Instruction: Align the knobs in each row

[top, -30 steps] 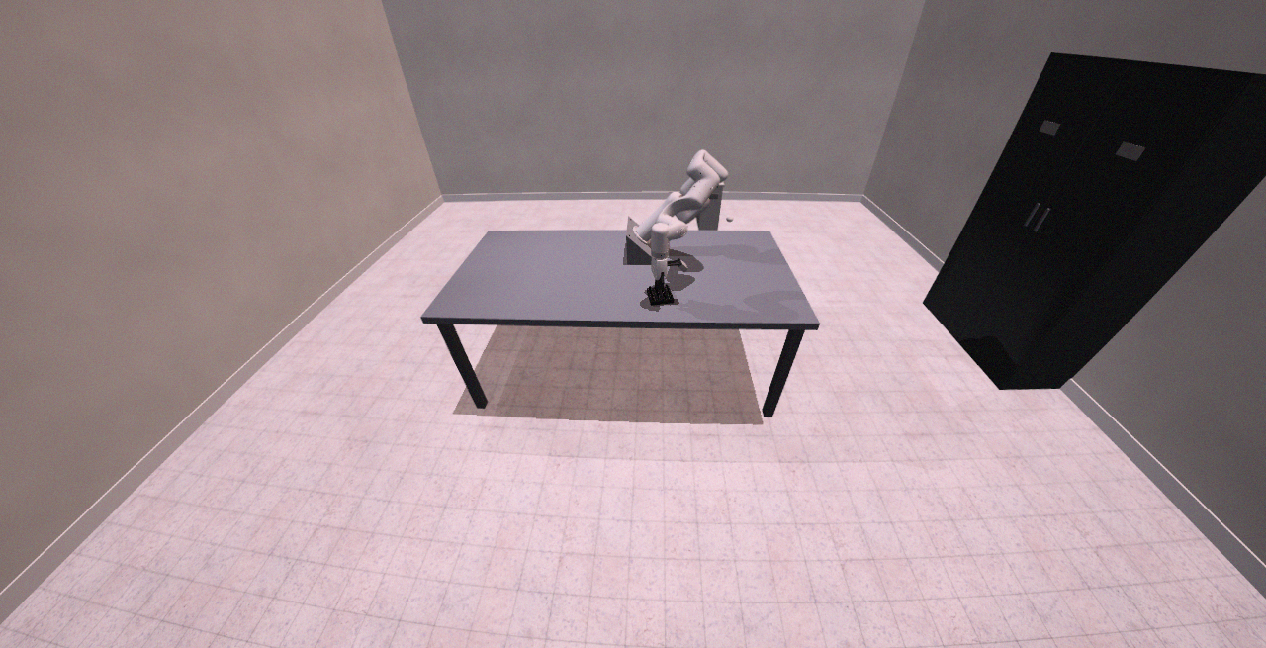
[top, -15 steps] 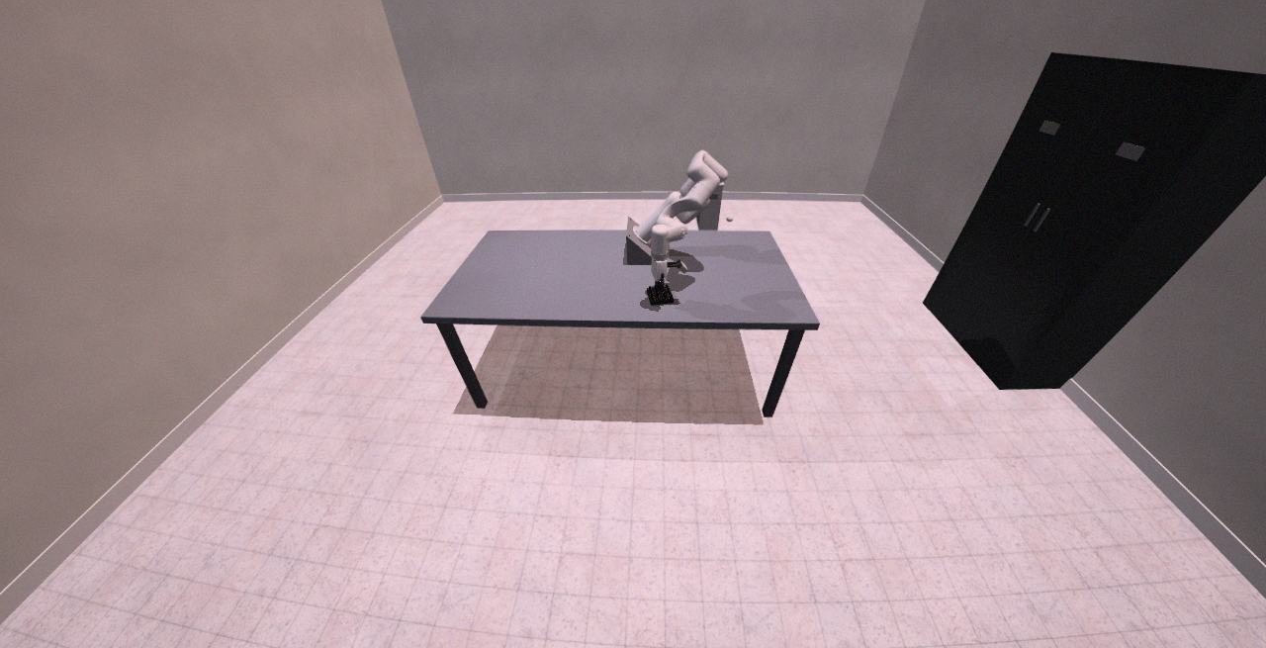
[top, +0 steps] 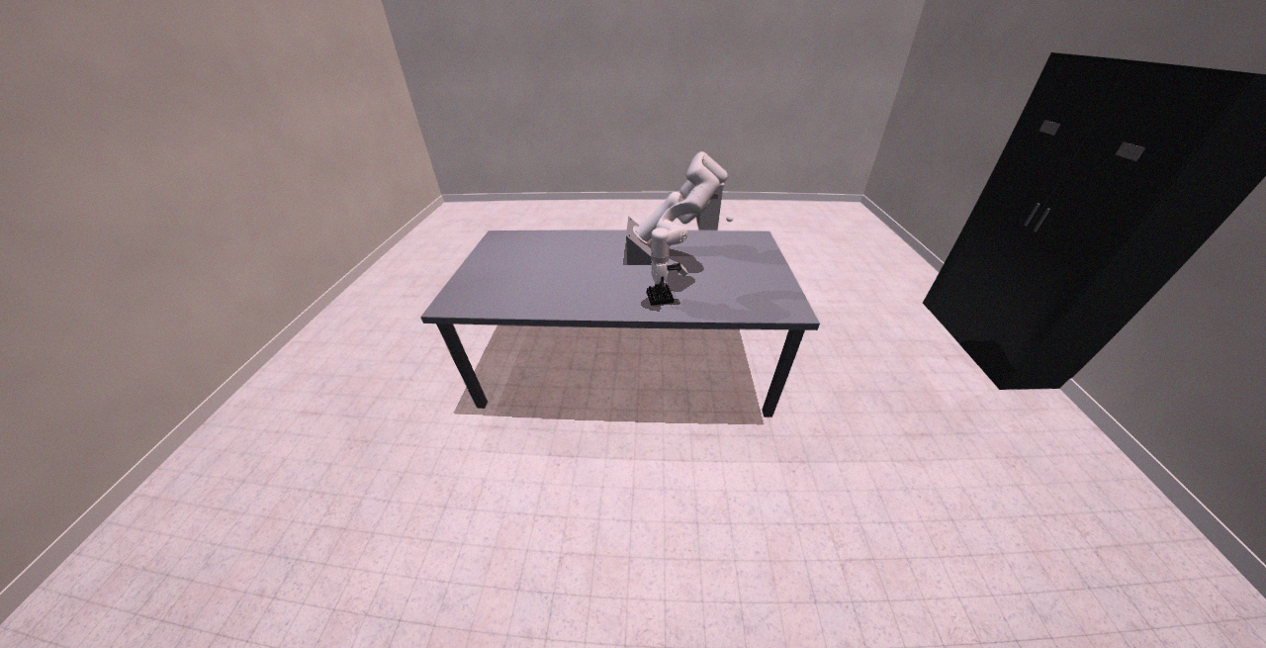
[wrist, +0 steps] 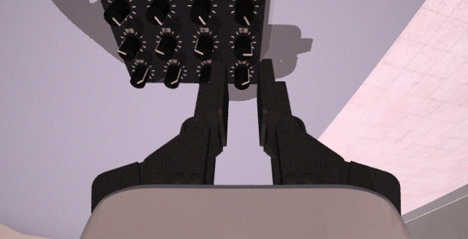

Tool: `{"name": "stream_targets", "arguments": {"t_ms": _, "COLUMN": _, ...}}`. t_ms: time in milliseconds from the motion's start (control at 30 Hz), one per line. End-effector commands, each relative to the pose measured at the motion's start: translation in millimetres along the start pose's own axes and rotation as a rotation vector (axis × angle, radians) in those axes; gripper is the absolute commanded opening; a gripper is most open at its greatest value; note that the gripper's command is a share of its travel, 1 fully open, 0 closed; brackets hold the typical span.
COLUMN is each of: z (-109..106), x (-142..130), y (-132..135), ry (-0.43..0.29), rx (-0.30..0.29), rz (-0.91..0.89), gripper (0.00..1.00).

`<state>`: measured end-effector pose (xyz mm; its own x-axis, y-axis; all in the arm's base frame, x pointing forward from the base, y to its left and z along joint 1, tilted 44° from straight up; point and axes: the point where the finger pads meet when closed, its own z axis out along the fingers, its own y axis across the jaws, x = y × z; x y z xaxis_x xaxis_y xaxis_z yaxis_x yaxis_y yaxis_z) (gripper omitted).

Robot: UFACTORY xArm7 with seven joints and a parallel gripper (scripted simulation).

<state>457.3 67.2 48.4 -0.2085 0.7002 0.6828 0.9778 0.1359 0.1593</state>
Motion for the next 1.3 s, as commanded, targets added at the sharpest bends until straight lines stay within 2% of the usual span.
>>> {"name": "stream_targets", "arguments": {"t_ms": 0, "z": 2, "x": -1, "y": 1, "ry": -0.003, "rx": -0.004, "rz": 0.001, "gripper": 0.19}}
{"name": "stream_targets", "arguments": {"t_ms": 533, "z": 17, "x": -1, "y": 2, "ry": -0.003, "rx": -0.004, "rz": 0.001, "gripper": 0.19}}
{"name": "stream_targets", "arguments": {"t_ms": 1267, "z": 19, "x": -1, "y": 2, "ry": -0.003, "rx": -0.004, "rz": 0.001, "gripper": 0.19}}
